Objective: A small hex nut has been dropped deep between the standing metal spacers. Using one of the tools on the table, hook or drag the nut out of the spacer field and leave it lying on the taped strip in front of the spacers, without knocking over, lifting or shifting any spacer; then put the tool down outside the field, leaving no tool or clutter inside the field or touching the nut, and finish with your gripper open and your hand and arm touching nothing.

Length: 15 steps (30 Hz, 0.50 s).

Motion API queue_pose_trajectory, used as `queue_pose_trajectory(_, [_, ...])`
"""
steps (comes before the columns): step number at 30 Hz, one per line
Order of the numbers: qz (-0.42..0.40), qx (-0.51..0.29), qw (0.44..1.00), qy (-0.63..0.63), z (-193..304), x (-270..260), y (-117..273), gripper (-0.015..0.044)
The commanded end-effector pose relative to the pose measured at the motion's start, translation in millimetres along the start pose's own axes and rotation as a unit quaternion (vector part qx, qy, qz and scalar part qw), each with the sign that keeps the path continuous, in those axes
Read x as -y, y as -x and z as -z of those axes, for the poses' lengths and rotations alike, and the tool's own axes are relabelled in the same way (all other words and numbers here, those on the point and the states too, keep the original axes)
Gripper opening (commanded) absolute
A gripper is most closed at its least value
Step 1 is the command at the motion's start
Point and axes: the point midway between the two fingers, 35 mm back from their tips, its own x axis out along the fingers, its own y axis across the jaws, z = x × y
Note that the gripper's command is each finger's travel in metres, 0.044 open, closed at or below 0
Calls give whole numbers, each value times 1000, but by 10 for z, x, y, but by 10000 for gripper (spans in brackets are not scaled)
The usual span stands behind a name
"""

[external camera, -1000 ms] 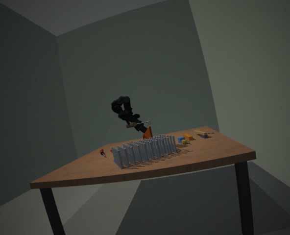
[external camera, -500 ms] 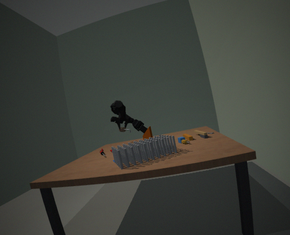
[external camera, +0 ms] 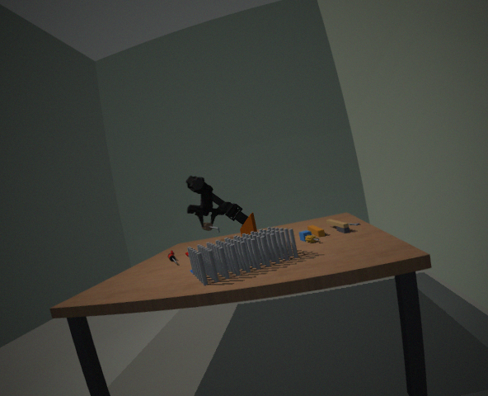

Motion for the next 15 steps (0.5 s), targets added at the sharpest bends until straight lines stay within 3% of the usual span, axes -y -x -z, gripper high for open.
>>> queue_pose_trajectory(1, [5,-1,1000,2,-27,74,-256,0])
queue_pose_trajectory(15, [-5,-2,1000,4,-313,256,-938,0])
